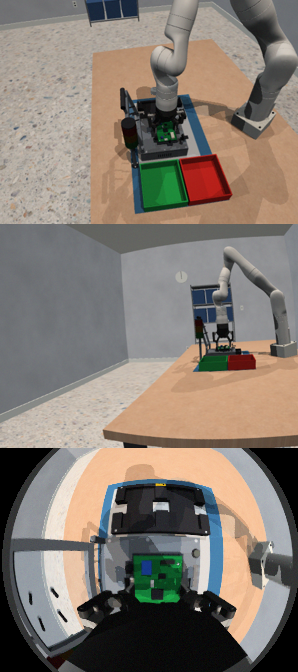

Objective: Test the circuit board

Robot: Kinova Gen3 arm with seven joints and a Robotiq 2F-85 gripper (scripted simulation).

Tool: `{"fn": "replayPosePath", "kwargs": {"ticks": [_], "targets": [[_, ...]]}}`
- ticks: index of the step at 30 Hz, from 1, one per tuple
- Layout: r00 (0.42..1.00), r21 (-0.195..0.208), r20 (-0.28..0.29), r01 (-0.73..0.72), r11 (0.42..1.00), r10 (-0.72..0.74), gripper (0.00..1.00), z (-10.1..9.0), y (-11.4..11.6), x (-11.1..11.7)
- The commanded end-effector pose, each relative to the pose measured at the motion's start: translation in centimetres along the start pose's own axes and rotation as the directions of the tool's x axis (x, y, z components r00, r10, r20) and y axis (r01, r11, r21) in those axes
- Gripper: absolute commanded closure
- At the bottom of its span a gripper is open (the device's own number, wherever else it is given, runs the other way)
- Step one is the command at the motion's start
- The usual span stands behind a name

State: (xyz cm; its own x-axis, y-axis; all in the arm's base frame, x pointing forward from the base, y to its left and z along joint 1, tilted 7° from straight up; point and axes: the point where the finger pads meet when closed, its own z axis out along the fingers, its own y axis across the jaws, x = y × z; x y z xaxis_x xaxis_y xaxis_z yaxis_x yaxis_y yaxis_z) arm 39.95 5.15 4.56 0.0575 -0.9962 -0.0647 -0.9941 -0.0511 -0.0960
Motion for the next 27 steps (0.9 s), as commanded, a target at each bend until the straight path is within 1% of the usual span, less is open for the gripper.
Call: {"fn": "replayPosePath", "kwargs": {"ticks": [1,27], "targets": [[1.000,0.004,0.000,0.000,1.000,0.000,0.23,-0.06,-0.15,0.00],[1.000,0.003,0.000,0.000,1.000,0.000,0.23,0.25,-0.15,0.00]]}}
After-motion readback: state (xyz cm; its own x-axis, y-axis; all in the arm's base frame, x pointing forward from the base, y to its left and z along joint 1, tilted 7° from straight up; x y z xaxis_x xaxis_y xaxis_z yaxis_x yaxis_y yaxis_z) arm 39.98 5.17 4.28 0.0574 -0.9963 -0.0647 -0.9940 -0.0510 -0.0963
